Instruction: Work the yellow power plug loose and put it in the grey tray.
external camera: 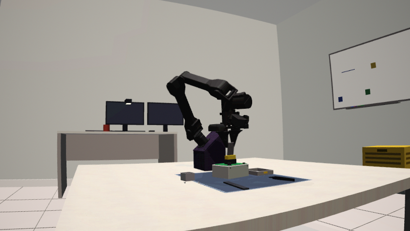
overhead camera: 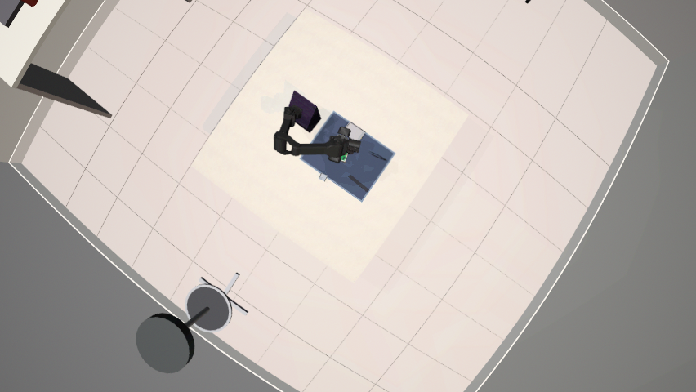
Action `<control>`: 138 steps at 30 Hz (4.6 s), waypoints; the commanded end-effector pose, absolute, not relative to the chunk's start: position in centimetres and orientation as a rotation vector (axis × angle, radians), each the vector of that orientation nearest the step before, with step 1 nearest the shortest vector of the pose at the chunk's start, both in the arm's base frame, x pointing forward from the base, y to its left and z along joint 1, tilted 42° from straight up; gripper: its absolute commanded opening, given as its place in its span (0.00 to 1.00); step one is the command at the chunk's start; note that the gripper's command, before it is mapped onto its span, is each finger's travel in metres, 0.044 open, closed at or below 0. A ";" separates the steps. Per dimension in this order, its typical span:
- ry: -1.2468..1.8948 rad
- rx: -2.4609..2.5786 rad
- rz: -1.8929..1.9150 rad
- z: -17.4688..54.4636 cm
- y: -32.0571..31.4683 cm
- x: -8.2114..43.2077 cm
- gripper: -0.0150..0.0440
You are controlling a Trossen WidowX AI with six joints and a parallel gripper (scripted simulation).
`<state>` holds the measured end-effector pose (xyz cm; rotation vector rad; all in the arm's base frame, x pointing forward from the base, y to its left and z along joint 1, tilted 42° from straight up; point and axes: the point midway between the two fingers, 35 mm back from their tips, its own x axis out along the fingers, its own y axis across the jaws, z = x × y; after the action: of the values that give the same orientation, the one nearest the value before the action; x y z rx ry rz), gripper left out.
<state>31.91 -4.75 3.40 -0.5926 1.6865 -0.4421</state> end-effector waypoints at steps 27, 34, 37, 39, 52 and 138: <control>1.640 -0.664 -0.478 4.2 -3.2 32.1 0.25; 1.639 -0.664 -0.478 2.9 -4.5 31.9 0.30; 1.639 -0.664 -0.478 2.9 -4.5 31.9 0.43; 1.639 -0.664 -0.478 2.9 -4.5 31.9 0.52; 1.639 -0.665 -0.479 2.5 -4.8 31.9 0.68; 1.672 -0.548 -0.380 4.2 -4.8 32.2 0.25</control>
<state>31.89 -5.26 2.83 -0.5857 1.6862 -0.4225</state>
